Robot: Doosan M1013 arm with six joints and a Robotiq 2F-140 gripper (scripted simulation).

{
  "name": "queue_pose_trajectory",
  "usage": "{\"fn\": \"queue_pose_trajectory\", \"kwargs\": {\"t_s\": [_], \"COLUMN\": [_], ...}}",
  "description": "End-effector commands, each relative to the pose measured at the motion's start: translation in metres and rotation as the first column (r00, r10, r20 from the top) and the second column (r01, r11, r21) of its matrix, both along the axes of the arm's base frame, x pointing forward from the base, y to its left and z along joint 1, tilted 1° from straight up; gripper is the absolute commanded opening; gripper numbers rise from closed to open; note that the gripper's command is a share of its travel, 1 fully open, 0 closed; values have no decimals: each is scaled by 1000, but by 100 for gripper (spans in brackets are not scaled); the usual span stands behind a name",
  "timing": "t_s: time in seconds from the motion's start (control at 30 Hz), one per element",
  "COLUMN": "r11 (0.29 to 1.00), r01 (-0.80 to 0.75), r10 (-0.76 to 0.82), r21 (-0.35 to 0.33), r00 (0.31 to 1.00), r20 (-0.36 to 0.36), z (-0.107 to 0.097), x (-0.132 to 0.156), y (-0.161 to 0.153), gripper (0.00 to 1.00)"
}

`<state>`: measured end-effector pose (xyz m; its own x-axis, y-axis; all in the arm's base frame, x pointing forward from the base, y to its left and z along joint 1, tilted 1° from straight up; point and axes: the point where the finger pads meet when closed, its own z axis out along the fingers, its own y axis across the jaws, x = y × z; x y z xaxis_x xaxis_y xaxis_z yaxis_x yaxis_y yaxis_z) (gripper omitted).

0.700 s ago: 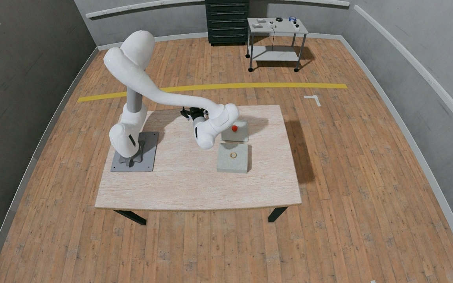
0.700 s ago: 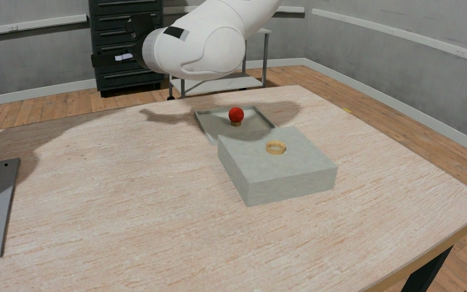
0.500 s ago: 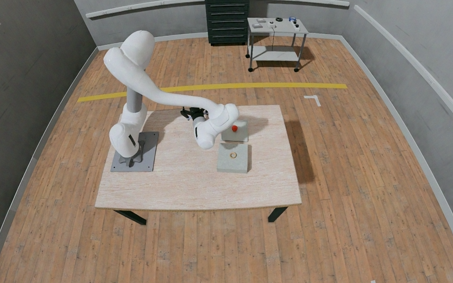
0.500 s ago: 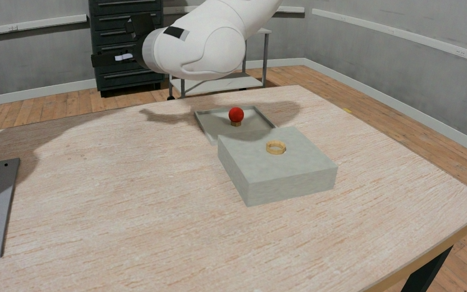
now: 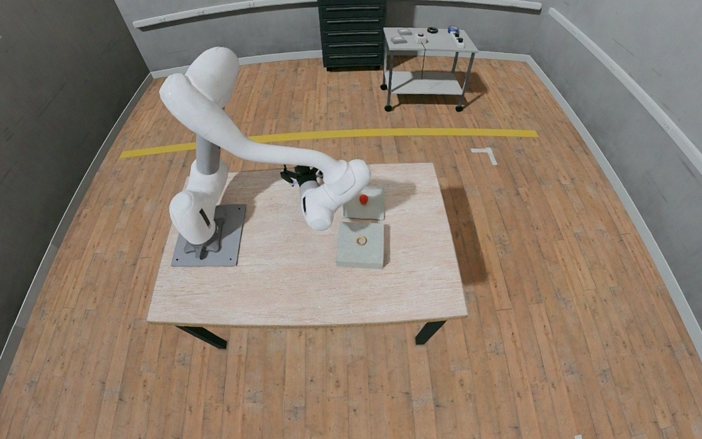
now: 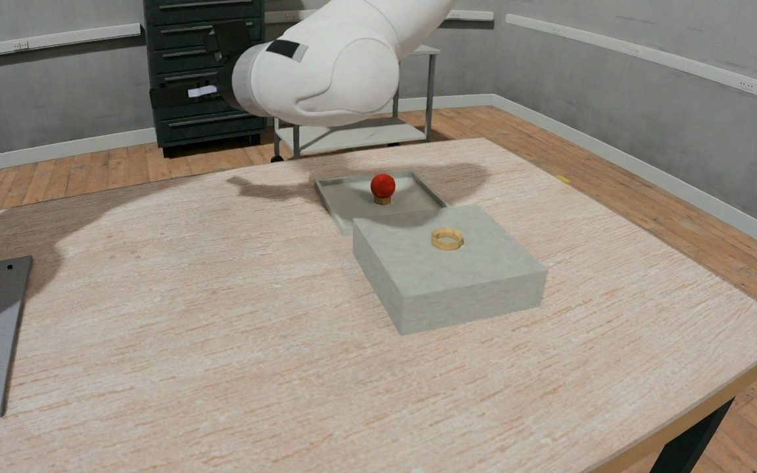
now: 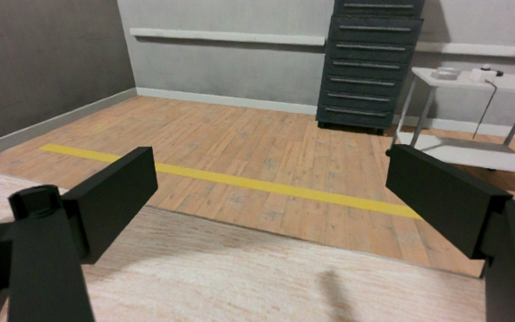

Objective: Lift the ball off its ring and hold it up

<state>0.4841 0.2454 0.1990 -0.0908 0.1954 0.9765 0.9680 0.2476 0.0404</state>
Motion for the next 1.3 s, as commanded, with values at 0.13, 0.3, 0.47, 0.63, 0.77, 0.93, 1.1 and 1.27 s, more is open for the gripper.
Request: {"fn": "queue_pose_trajectory", "kwargs": {"t_s": [0.13, 0.3, 0.47, 0.63, 0.77, 0.93, 1.1, 1.27], "r11": [967, 876, 773, 649, 546, 399, 232, 155], "r01": [76, 136, 183, 217, 245, 269, 289, 298], "r10": [-72, -123, -159, -183, -199, -212, -219, -220], "r21": [-242, -463, -607, -729, -801, -877, -929, -942], "r00": [997, 991, 983, 975, 967, 957, 946, 940], "r20": [25, 58, 94, 127, 160, 197, 239, 261], "z": [-9, -21, -29, -38, -43, -51, -59, -62], "x": [52, 99, 136, 170, 196, 228, 261, 276], "y": [-20, -38, -52, -65, -75, -88, -101, -107], "gripper": [100, 100, 100, 100, 100, 100, 100, 100]}}
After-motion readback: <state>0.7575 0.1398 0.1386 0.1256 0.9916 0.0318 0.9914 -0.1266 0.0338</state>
